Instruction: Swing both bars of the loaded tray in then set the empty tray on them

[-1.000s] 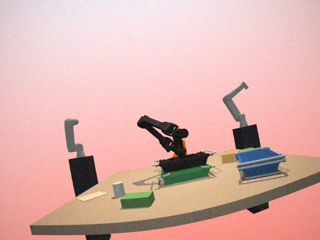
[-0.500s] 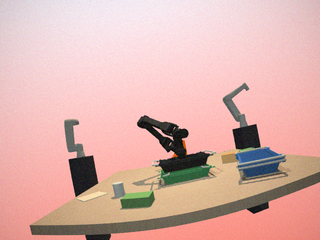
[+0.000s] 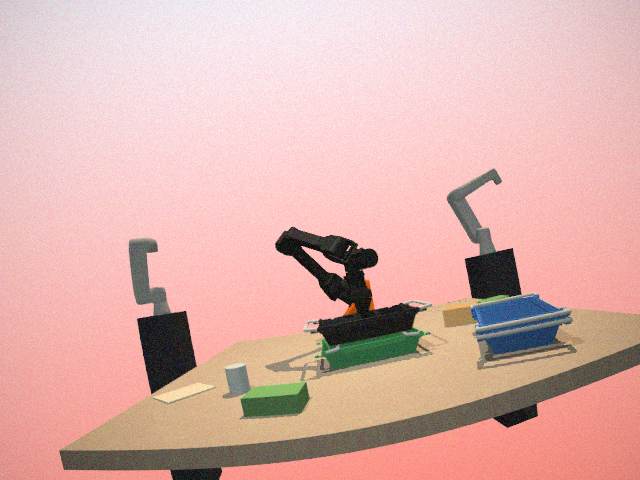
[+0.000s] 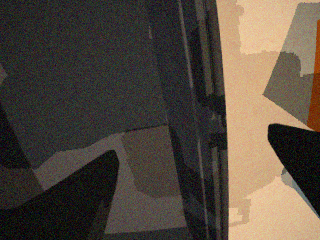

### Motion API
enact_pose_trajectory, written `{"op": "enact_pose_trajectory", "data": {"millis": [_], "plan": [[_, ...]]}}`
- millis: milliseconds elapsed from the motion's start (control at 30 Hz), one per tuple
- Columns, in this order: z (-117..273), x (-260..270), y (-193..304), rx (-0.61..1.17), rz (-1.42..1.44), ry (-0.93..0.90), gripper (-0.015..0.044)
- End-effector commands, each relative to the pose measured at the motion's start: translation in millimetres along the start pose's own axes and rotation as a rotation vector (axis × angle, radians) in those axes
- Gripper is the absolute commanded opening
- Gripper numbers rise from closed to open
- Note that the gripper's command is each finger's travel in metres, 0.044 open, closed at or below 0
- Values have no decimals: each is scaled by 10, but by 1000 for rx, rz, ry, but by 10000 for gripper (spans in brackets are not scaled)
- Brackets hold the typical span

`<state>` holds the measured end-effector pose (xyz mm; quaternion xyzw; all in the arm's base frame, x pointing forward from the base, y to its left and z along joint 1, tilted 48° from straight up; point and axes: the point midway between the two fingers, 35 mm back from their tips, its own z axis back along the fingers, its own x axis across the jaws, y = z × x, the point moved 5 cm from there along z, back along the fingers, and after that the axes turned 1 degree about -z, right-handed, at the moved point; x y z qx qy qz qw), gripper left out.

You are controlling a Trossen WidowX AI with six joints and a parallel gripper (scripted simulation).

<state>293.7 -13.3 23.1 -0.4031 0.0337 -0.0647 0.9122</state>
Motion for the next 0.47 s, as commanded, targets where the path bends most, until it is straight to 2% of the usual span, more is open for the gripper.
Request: {"op": "enact_pose_trajectory", "data": {"millis": [0, 233, 433], "plan": [[270, 27, 15, 11, -5, -10, 440], [782, -19, -3, 6, -4, -8, 440], [847, -131, -9, 5, -4, -7, 440]]}}
